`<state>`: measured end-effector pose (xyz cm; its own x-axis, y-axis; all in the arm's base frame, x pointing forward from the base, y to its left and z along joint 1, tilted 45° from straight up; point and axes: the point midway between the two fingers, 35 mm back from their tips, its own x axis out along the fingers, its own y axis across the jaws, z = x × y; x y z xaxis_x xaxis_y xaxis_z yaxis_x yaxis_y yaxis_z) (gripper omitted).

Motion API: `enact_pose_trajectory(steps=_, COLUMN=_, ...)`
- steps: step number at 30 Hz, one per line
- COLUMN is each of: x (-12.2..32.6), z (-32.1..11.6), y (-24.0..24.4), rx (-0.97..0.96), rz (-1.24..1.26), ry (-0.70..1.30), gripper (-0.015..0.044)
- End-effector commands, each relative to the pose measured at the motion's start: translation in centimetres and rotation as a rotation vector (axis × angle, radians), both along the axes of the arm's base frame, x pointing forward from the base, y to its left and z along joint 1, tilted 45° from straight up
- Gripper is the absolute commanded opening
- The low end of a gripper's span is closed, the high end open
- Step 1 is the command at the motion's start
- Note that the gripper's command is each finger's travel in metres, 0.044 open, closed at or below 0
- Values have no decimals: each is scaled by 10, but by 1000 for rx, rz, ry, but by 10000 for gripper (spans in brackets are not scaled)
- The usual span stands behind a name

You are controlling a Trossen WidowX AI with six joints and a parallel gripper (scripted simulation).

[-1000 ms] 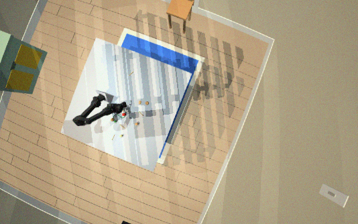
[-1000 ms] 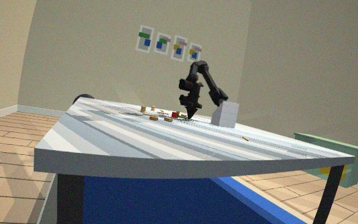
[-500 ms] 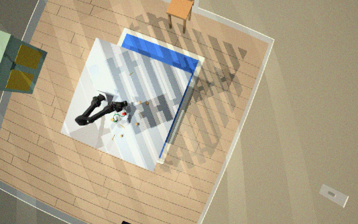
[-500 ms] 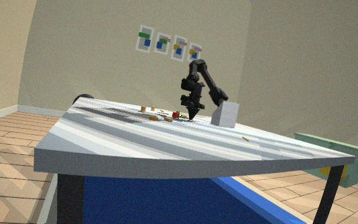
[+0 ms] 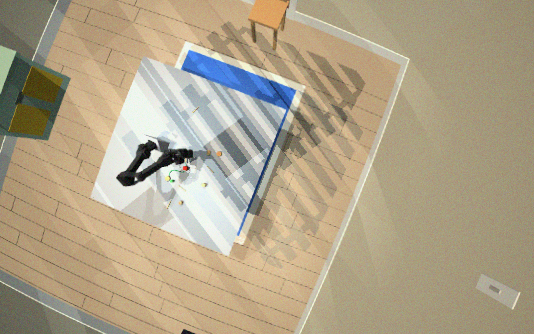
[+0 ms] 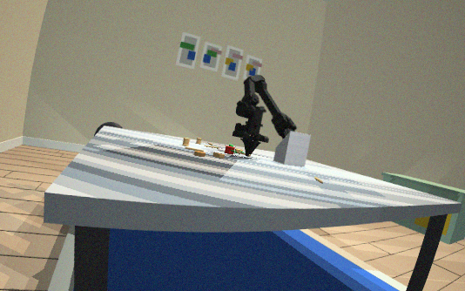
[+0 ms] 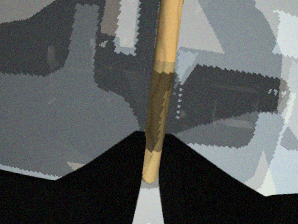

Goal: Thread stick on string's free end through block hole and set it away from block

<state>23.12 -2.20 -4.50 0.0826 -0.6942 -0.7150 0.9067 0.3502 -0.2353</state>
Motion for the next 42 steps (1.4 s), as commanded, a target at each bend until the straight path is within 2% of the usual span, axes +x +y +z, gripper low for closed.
enact_pose_trajectory(steps=1, x=2, z=-2, y=4, rx=5, rz=-15, ry=-12, gripper=0)
enact_pose_trajectory(steps=18, x=-4, z=-20, y=3, rx=-7, rz=-25, ry=5, gripper=0)
enact_pose_trajectory(steps=26, x=-2, z=-11, y=11, rx=-7, rz=-20, ry=4, gripper=210)
enact_pose_trajectory(steps=31, x=-6, z=38, y=59, rx=-3, rz=-19, ry=-1, gripper=210)
enact_pose_trajectory(steps=36, x=-6, z=40, y=61, rx=-4, rz=-20, ry=-1, gripper=210)
enact_pose_trajectory(steps=42, x=-4, z=36, y=60, rx=-4, rz=-6, ry=-6, gripper=368)
